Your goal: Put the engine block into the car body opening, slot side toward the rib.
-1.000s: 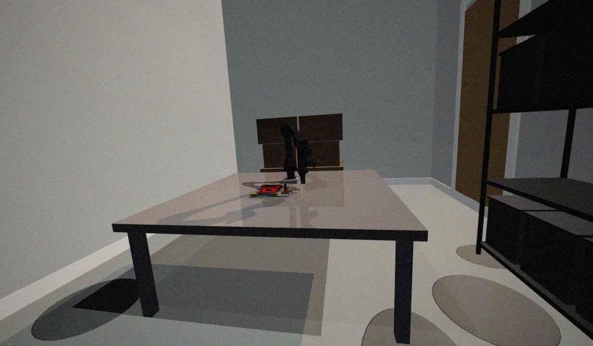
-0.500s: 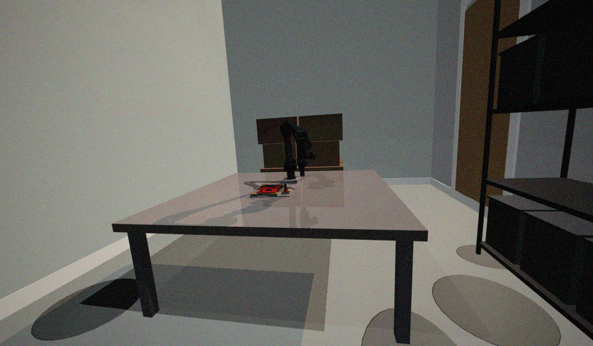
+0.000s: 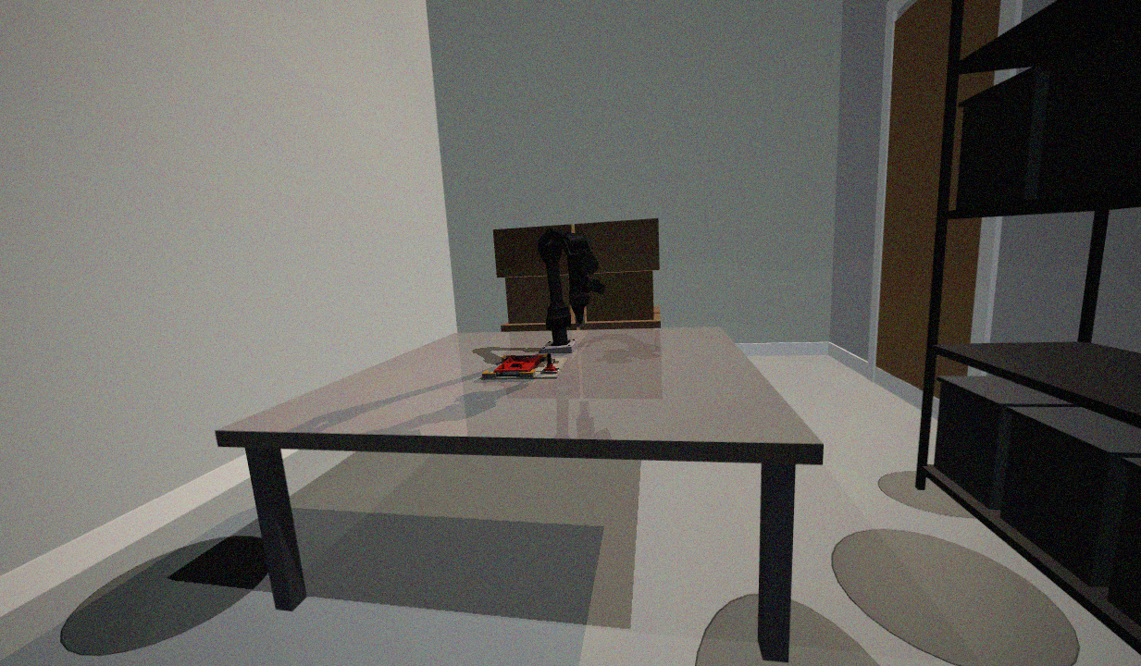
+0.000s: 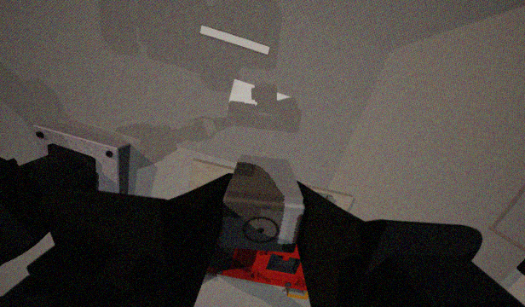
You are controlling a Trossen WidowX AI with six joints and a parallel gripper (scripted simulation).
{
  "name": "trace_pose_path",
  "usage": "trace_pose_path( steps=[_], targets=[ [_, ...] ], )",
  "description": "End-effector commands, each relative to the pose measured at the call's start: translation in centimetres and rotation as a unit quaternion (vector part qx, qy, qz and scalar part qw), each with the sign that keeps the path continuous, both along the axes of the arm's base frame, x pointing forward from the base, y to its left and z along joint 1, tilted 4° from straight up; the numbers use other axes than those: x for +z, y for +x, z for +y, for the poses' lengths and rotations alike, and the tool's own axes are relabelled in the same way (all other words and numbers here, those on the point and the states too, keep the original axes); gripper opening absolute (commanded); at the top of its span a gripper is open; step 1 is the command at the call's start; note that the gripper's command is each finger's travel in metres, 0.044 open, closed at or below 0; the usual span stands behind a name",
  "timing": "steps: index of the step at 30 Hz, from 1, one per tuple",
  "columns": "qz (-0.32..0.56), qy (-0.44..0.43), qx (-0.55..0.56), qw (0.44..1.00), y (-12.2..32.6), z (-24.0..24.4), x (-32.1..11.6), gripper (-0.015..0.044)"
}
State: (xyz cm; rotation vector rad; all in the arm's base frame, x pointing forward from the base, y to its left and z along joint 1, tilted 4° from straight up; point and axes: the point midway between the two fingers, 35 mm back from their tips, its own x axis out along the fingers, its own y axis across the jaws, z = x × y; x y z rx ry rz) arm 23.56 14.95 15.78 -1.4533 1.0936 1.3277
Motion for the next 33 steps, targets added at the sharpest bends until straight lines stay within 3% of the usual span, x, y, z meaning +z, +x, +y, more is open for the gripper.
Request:
trace_pose_path(
  steps=[1,17,33],
  targets=[
    [-0.006,0.001,-0.016,1.0,0.0,-0.1,0.1,0.0],
    [-0.02,0.016,-0.276,0.961,0.1,-0.1,-0.7,0.0],
    [-0.032,0.03,-0.527,0.849,0.1,-0.1,-1.1,0.0]
  ],
)
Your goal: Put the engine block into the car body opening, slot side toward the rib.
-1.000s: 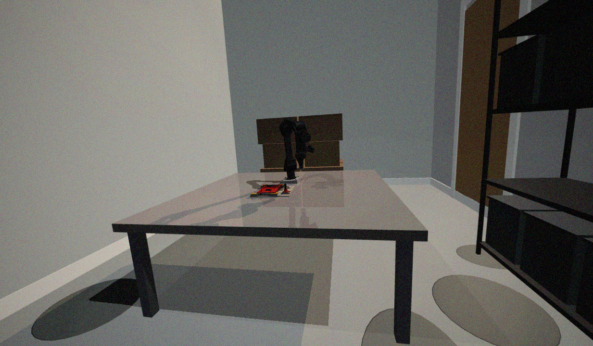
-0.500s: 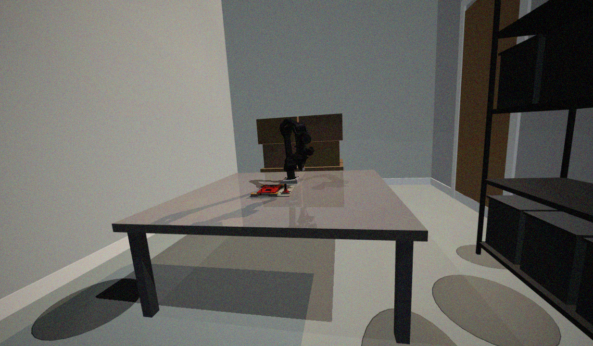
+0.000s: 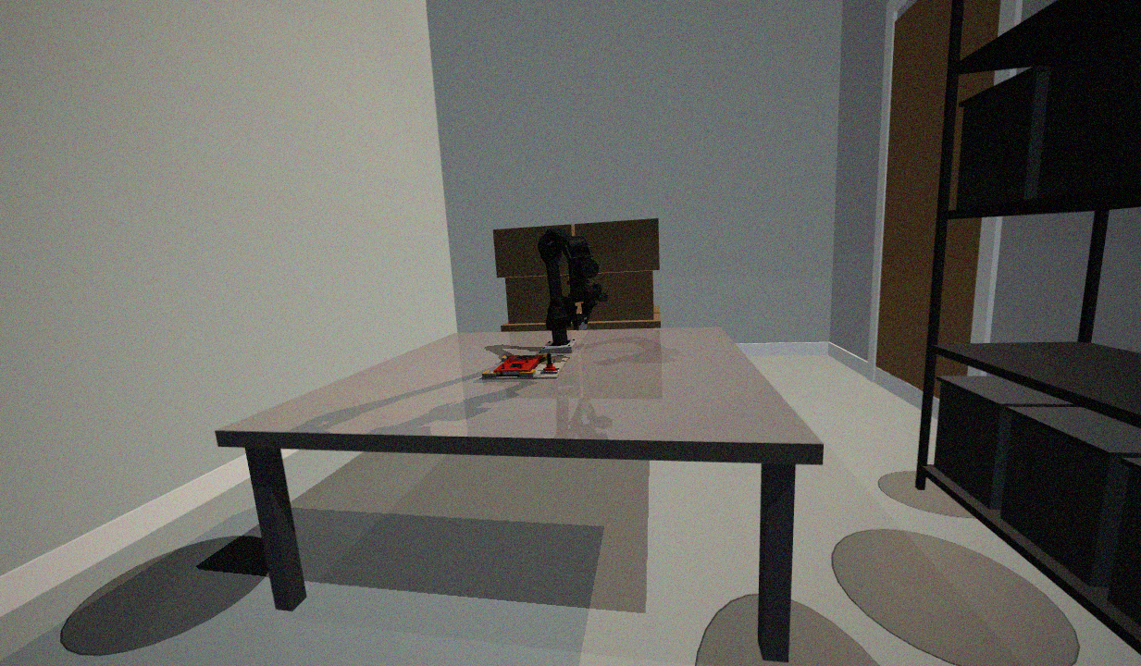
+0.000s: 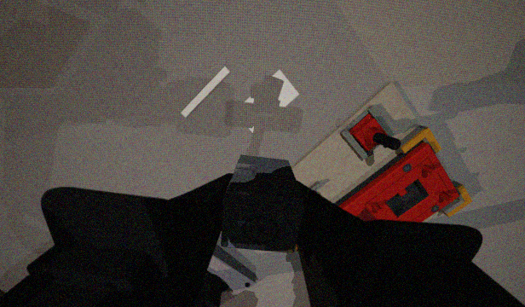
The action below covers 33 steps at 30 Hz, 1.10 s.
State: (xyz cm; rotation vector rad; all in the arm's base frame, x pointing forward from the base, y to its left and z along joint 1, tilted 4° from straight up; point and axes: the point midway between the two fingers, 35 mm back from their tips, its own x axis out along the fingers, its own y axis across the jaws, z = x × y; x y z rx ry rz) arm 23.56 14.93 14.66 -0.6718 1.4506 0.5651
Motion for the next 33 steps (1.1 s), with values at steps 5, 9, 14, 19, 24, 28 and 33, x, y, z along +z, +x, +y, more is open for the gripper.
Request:
trace_pose_path(
  steps=[5,9,14,19,24,28,33],
  targets=[
    [-0.011,0.007,-0.132,0.991,0.07,-0.07,-0.03,0.0],
    [-0.014,0.011,-0.2,0.98,0.07,-0.07,-0.1,0.0],
    [-0.019,0.016,-0.283,0.959,0.08,-0.07,-0.2,0.0],
    [-0.023,0.02,-0.365,0.93,0.08,-0.07,-0.29,0.0],
    [-0.026,0.025,-0.444,0.895,0.08,-0.07,-0.39,0.0],
    [-0.029,0.028,-0.505,0.862,0.08,-0.08,-0.46,0.0],
    [-0.033,0.032,-0.577,0.815,0.08,-0.08,-0.56,0.0]
  ],
)
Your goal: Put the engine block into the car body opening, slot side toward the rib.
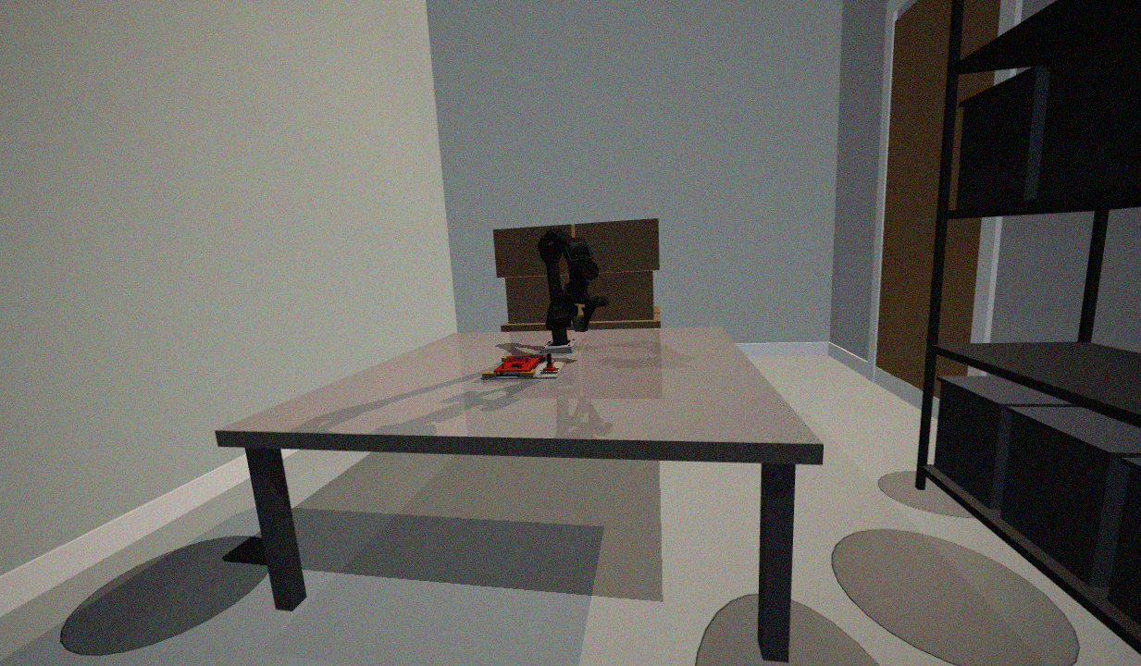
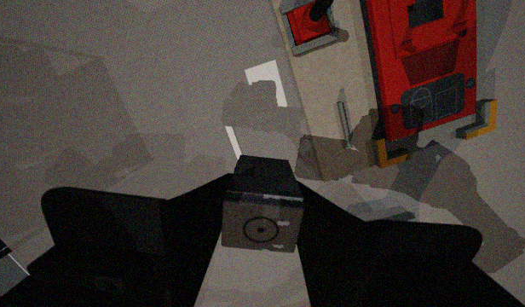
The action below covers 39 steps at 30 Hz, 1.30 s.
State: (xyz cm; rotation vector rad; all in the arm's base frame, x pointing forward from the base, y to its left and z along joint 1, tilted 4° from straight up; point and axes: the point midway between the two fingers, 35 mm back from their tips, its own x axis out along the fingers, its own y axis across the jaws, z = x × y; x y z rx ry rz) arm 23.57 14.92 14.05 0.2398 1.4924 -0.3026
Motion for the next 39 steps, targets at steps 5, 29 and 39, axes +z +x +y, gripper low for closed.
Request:
trace_pose_path(
  steps=[5,29,39],
  targets=[
    [-0.011,0.007,-0.131,0.991,0.1,-0.1,0.0,0.0],
    [-0.027,0.025,-0.459,0.888,0.1,-0.1,-1.4,0.0],
    [-0.027,0.026,-0.467,0.884,0.2,-0.2,-3.8,0.0]
  ],
)
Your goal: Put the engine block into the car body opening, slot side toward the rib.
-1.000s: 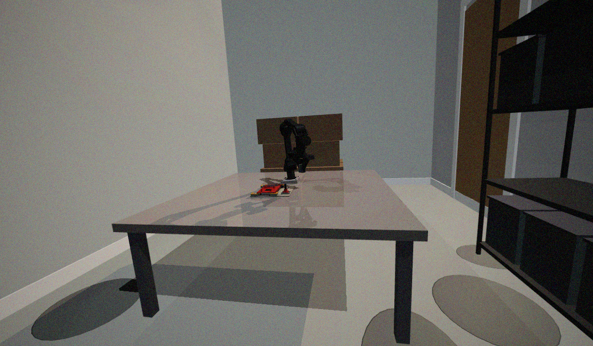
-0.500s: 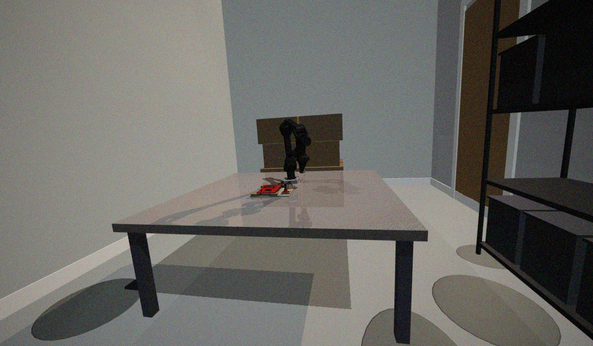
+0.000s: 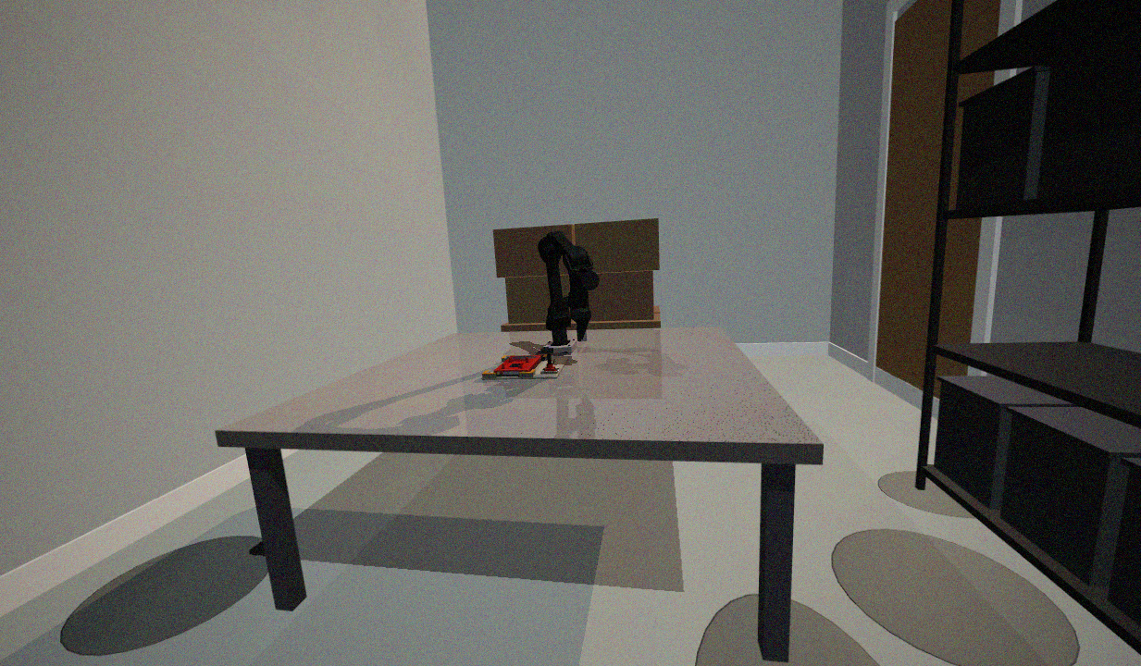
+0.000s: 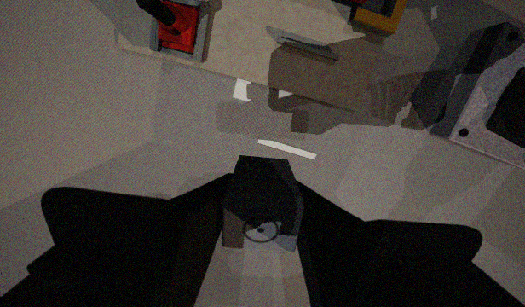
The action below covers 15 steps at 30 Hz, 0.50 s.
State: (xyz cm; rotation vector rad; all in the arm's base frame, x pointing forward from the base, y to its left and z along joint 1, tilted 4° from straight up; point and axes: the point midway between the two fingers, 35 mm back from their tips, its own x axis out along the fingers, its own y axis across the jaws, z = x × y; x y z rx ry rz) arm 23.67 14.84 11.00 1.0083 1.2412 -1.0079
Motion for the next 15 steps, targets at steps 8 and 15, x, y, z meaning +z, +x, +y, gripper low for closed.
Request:
trace_pose_path(
  steps=[8,15],
  targets=[
    [0.0,-0.003,-0.003,1.0,0.2,-0.2,-2.2,0.0],
    [0.0,-0.003,-0.003,1.0,0.2,-0.3,-3.5,0.0]
  ],
)
